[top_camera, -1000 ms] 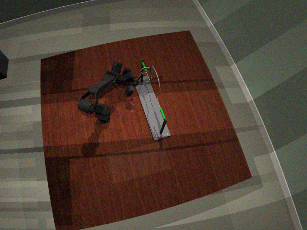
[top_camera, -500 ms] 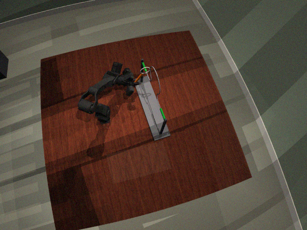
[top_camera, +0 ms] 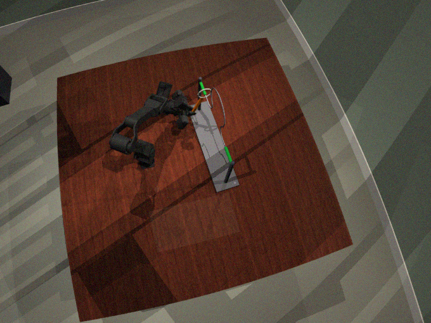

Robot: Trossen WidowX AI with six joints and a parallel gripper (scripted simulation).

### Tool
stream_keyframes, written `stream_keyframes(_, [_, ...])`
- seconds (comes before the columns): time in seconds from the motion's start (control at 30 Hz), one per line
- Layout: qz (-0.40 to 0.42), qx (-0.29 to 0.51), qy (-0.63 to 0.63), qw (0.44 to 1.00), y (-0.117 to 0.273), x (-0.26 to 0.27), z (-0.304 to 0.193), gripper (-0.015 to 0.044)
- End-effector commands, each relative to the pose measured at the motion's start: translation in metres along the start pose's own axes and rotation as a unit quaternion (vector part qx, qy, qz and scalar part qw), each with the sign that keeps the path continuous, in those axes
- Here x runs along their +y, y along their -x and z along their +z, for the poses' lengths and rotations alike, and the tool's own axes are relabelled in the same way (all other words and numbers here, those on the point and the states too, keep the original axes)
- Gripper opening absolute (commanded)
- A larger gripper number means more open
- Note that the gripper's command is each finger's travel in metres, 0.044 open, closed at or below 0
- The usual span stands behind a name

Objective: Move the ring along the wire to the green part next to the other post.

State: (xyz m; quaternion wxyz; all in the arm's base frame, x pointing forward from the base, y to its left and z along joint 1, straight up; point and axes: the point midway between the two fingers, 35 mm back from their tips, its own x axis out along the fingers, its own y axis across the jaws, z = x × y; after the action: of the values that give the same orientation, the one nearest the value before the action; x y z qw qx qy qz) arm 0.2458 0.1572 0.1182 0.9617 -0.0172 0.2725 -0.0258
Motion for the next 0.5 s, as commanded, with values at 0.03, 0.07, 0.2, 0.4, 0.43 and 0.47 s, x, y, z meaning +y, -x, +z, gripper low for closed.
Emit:
stream_keyframes(0.03, [-0.001,0.001,-0.001,1.0,0.005,0.001,0.0,0.016])
stream_keyframes(0.07, [-0.001,0.002,-0.002,1.0,0.008,0.001,-0.001,0.016])
stream_keyframes(0.2, [-0.001,0.004,-0.002,1.0,0.022,0.002,-0.001,0.016])
stream_keyframes(0.4, [-0.002,0.002,-0.002,1.0,0.044,0.0,-0.001,0.016])
stream_keyframes(0.43, [-0.002,0.002,-0.002,1.0,0.047,0.0,-0.001,0.016])
stream_keyframes(0.47, [-0.002,0.001,-0.002,1.0,0.049,0.0,-0.001,0.016])
